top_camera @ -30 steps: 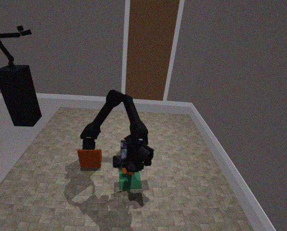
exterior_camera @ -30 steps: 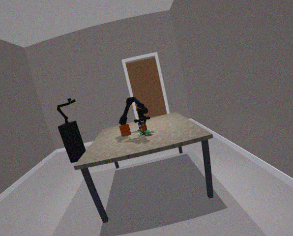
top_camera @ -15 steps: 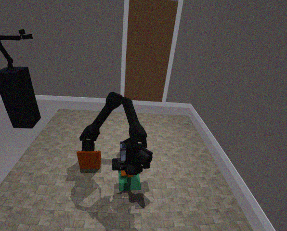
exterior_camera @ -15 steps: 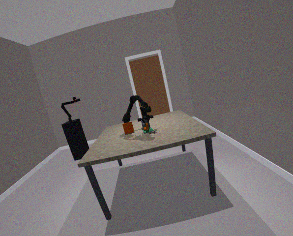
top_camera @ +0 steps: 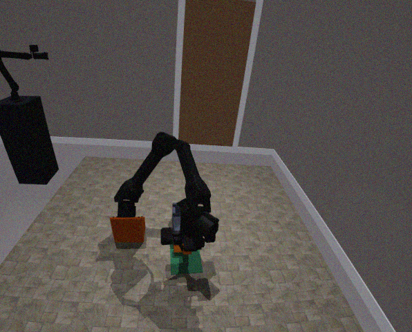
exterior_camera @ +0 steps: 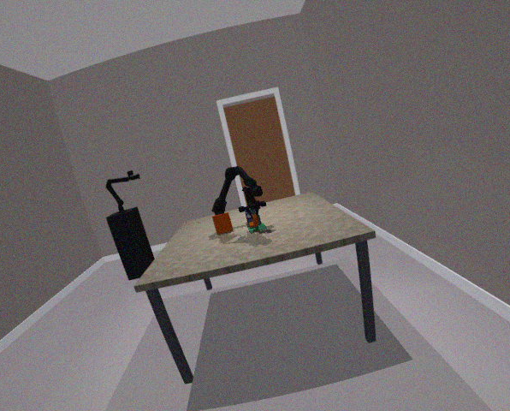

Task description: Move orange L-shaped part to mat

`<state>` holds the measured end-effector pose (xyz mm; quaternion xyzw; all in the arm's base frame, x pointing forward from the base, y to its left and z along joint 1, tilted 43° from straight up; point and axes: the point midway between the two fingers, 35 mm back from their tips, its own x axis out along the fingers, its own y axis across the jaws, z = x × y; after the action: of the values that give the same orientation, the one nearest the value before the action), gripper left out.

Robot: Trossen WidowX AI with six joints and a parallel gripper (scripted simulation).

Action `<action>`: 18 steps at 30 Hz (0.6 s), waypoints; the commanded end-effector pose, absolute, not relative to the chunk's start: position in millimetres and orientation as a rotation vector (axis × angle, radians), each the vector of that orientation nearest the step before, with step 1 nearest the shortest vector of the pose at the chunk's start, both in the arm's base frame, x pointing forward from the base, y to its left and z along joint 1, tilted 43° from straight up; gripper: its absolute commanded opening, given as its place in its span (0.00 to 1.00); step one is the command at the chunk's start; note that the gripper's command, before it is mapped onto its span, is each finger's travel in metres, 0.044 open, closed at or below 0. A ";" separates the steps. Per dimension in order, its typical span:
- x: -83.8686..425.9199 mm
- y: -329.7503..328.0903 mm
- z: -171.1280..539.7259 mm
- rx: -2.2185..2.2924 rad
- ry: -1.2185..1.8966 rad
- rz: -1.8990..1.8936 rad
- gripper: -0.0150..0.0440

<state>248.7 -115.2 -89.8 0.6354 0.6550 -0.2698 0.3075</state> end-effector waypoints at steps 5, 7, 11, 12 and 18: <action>248.7 -115.2 -89.8 1.680 1.732 -0.714 0.57; 248.7 -115.2 -89.8 1.680 1.732 -0.714 0.65; 250.9 -132.2 -73.5 1.681 1.731 -0.715 0.83; 251.4 -139.2 -66.2 1.682 1.731 -0.716 0.88; 248.8 -172.8 -25.8 1.685 1.731 -0.717 0.93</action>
<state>250.0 -158.5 -44.5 0.6384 0.6540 -0.2707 0.3023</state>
